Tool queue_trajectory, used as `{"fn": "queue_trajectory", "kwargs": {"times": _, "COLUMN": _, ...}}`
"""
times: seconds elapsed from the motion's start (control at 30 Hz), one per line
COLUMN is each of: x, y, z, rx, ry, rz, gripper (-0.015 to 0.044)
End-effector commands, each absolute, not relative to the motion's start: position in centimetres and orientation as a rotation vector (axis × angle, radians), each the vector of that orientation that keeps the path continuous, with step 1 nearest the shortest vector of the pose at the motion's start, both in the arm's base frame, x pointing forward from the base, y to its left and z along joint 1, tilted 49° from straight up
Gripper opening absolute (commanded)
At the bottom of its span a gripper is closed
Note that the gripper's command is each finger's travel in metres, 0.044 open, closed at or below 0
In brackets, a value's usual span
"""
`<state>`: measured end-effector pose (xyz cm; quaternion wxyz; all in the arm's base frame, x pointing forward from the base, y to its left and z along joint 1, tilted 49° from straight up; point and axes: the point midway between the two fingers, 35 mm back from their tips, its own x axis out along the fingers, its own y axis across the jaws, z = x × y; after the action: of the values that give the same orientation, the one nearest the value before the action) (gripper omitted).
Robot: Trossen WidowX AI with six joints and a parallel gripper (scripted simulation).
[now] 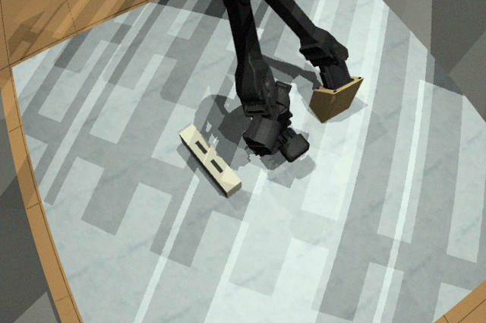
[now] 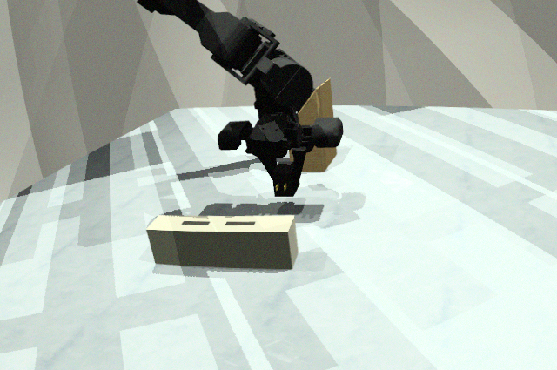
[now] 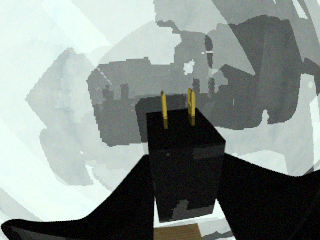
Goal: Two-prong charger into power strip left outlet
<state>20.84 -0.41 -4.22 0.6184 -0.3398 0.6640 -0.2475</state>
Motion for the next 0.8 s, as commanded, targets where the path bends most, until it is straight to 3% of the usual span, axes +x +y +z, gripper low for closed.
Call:
{"fn": "queue_trajectory", "kwargs": {"times": 0.0, "x": 20.8, "y": 0.7, "z": -3.3, "rx": -0.774, "ry": 1.521, "rz": -0.566, "gripper": 0.0000}}
{"fn": "queue_trajectory", "kwargs": {"times": 0.77, "x": 23.3, "y": -0.8, "z": -3.5, "rx": -0.795, "ry": 1.531, "rz": -0.540, "gripper": 0.0000}}
